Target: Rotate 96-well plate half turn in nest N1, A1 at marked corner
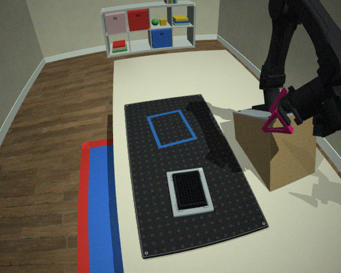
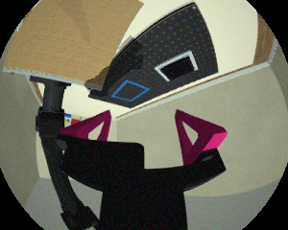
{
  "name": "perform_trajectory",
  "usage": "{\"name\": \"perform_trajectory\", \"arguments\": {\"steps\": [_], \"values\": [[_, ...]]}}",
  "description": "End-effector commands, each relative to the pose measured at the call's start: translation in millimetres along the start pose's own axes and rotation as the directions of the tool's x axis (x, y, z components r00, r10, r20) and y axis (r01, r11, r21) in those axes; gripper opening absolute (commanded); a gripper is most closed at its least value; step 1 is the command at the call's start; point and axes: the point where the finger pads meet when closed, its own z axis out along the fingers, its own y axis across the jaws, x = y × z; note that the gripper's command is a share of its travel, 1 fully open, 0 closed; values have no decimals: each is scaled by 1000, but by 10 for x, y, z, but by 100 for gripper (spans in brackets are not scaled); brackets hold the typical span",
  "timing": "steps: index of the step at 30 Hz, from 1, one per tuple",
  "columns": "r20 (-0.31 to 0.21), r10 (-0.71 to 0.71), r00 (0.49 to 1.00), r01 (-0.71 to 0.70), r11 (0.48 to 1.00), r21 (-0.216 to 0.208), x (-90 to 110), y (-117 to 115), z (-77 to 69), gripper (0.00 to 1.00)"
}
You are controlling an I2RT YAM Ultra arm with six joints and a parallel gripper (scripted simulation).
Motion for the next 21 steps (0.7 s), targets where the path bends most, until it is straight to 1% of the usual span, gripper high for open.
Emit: {"name": "perform_trajectory", "arguments": {"steps": [1, 17, 20, 21], "values": [[4, 5, 1000, -5, 1000, 6, 10, -8, -19, 100], [4, 5, 1000, -5, 1000, 6, 10, -8, -19, 100], [71, 70, 995, -68, 997, -31, -9, -128, 70, 100], [80, 79, 994, -77, 996, -36, -16, -168, 99, 100]]}}
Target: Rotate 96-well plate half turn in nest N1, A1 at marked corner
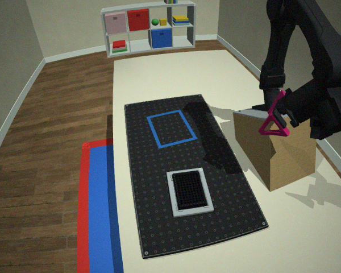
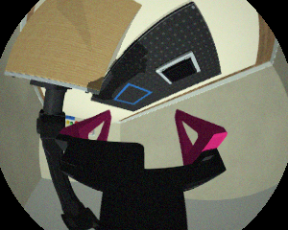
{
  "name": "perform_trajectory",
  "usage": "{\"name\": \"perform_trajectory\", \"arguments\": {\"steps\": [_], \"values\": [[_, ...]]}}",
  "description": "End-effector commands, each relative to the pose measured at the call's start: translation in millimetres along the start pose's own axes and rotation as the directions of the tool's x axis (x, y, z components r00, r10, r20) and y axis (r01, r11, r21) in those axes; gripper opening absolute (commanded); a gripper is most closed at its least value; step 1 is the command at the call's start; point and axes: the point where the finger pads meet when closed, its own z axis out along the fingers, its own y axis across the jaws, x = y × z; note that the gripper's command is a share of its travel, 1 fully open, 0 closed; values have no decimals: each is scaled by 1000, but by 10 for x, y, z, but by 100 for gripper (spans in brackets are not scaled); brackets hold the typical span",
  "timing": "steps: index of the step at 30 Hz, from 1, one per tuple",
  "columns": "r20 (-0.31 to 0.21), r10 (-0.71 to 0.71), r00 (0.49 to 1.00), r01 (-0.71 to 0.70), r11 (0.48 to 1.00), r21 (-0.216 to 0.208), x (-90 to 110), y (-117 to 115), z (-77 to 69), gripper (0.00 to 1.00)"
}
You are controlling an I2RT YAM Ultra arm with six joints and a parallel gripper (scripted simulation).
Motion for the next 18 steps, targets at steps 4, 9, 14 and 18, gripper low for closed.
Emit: {"name": "perform_trajectory", "arguments": {"steps": [4, 9, 14, 18], "values": [[118, 126, 985, -121, 992, -49, -24, -277, 143, 100], [180, 203, 963, -188, 977, -98, -38, -459, 311, 100], [213, 253, 944, -229, 965, -130, -39, -559, 409, 100], [247, 309, 918, -274, 947, -165, -33, -697, 553, 100]]}}
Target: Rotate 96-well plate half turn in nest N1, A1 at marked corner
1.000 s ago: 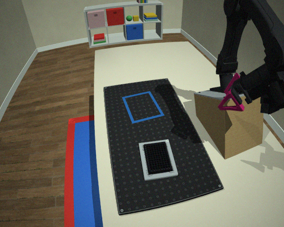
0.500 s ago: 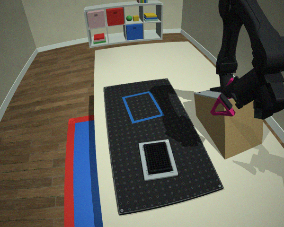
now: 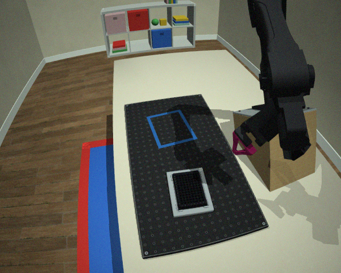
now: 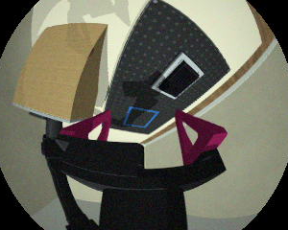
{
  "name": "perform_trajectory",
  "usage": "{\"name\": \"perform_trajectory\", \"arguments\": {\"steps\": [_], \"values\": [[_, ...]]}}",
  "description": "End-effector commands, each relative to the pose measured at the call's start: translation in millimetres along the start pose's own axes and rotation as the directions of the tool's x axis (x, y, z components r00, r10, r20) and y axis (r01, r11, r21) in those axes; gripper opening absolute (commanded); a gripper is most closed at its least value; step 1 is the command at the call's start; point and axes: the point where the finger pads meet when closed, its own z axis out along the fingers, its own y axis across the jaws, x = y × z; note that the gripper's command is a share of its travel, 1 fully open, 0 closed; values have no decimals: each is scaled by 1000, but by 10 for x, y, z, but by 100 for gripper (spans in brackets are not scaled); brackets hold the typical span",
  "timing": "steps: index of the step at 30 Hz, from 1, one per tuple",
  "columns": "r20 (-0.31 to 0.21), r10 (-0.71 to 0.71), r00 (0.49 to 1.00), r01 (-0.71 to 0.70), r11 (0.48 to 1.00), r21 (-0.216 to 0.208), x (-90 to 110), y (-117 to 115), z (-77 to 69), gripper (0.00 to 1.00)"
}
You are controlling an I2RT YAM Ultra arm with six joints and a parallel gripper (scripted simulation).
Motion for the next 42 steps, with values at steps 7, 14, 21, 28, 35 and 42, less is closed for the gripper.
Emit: {"name": "perform_trajectory", "arguments": {"steps": [7, 14, 21, 28, 35, 42], "values": [[146, 176, 974, -171, 984, -46, -9, -404, 199, 100], [180, 234, 955, -225, 972, -72, 25, -574, 350, 100], [238, 346, 907, -325, 938, -123, 98, -807, 576, 100], [274, 430, 861, -400, 903, -160, 183, -997, 784, 100], [302, 511, 805, -472, 859, -196, 289, -1171, 1005, 100], [301, 511, 805, -472, 859, -196, 355, -1270, 1136, 100]]}}
